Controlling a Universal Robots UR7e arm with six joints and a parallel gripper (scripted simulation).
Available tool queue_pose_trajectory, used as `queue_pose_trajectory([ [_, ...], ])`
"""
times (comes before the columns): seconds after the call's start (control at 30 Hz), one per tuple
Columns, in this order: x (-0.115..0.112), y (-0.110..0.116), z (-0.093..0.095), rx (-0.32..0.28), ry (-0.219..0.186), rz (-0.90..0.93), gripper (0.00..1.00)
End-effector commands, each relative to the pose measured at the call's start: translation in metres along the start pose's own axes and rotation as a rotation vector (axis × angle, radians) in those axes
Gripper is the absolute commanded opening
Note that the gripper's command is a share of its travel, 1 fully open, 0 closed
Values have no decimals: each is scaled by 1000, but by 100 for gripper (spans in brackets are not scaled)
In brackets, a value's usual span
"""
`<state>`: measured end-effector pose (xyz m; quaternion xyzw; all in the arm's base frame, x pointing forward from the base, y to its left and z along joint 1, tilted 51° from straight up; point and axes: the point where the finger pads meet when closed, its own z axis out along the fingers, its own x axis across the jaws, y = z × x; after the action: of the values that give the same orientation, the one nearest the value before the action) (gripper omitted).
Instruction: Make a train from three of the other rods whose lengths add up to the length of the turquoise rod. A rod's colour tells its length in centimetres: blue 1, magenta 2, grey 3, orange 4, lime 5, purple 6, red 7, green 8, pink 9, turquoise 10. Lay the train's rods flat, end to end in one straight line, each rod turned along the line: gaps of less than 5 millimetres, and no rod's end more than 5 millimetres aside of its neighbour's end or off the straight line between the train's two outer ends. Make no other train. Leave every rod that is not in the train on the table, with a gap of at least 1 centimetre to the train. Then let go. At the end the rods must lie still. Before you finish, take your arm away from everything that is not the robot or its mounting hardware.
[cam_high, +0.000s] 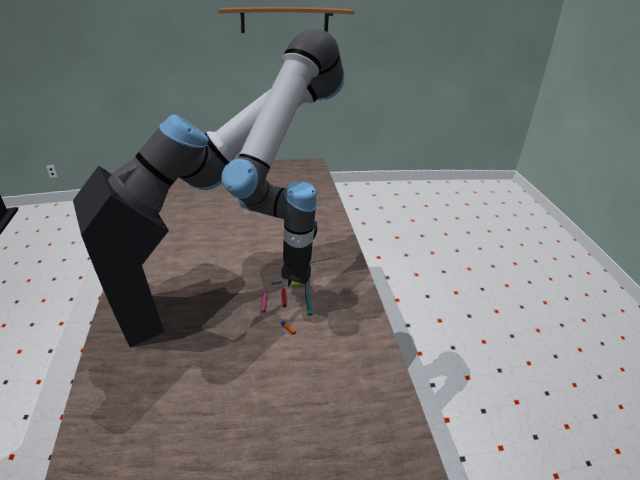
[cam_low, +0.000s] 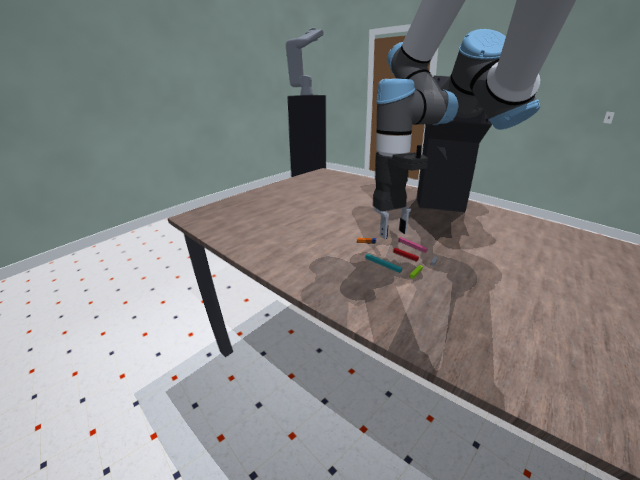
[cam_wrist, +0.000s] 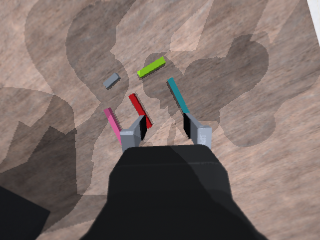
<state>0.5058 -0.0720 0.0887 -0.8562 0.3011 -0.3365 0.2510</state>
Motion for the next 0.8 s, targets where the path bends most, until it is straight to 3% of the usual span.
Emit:
queue_pose_trajectory([
  [0.0,-1,-13,1,-13,16,166,100],
  [0.77,-12,-56,2,7,28,773,100],
])
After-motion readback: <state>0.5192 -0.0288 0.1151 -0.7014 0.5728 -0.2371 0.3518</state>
